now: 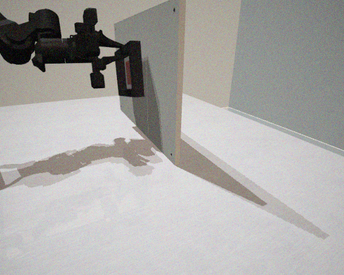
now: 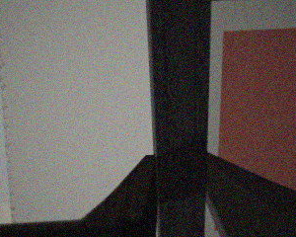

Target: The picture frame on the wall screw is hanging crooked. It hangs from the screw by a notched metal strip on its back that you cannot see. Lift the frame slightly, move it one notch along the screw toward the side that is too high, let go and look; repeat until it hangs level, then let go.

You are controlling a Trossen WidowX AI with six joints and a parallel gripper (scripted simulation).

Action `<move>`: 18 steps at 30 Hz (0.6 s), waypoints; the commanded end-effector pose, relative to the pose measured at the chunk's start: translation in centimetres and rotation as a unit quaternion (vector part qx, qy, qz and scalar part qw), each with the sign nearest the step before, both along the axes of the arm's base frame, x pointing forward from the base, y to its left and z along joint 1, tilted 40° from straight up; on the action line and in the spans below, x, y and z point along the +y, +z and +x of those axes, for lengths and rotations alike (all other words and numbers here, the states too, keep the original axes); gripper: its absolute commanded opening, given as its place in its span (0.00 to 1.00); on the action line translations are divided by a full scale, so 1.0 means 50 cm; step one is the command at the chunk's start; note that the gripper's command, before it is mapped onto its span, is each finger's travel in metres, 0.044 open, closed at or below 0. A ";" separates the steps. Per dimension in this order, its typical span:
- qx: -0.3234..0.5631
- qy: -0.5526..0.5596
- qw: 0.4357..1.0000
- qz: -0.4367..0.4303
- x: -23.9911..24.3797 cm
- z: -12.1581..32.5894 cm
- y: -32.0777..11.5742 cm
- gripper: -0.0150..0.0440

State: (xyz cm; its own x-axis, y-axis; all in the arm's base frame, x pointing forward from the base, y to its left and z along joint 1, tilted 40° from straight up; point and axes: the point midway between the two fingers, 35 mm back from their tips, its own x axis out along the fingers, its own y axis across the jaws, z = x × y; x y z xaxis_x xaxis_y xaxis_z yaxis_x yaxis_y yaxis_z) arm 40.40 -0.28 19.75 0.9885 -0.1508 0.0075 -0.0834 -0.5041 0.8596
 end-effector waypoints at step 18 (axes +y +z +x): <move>-0.003 -0.004 1.000 -0.002 -0.012 -0.001 -0.001 0.25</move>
State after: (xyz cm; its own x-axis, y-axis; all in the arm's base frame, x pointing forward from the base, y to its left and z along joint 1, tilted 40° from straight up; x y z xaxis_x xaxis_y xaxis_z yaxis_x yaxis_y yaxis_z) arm 40.36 -0.62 19.54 0.9883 -0.1521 0.0070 -0.0837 -0.5039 0.8597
